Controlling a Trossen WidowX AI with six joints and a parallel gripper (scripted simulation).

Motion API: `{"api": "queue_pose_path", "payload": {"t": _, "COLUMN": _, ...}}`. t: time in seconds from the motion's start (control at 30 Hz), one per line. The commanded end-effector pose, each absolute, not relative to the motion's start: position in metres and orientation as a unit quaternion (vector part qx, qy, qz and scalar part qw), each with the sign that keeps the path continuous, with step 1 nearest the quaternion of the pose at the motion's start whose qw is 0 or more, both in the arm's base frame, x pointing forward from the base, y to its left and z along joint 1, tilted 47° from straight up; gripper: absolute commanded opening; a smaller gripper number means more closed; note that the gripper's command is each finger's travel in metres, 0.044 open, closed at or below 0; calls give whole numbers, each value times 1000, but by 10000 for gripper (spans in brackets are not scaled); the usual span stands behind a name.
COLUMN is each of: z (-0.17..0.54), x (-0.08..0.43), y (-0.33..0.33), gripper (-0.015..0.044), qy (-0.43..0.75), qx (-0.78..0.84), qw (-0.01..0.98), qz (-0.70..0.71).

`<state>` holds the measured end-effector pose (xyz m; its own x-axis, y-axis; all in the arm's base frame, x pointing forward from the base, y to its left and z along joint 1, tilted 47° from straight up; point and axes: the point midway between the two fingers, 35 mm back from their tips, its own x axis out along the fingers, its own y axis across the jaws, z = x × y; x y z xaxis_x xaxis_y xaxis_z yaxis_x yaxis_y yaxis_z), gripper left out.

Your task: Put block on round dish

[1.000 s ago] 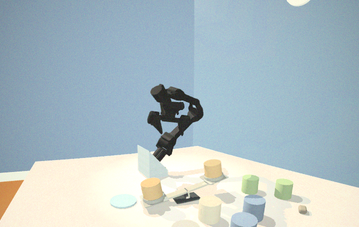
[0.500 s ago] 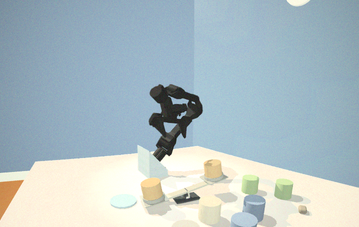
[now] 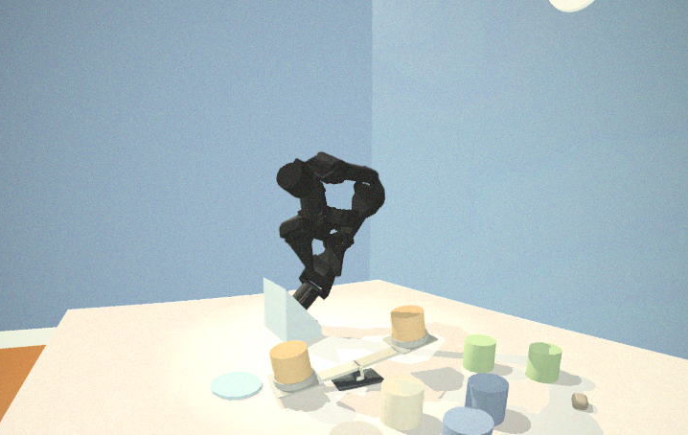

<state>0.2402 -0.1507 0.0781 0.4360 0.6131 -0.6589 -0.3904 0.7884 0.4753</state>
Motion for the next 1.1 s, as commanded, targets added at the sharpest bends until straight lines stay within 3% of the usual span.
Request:
{"api": "queue_pose_path", "payload": {"t": 0.0, "z": 68, "x": 248, "y": -155, "gripper": 440, "qy": 438, "qx": 82, "qw": 830, "qz": 336}}
{"api": "queue_pose_path", "payload": {"t": 1.07, "z": -54, "x": 296, "y": -150, "gripper": 440, "qy": 313, "qx": -219, "qw": 664, "qz": 643}}
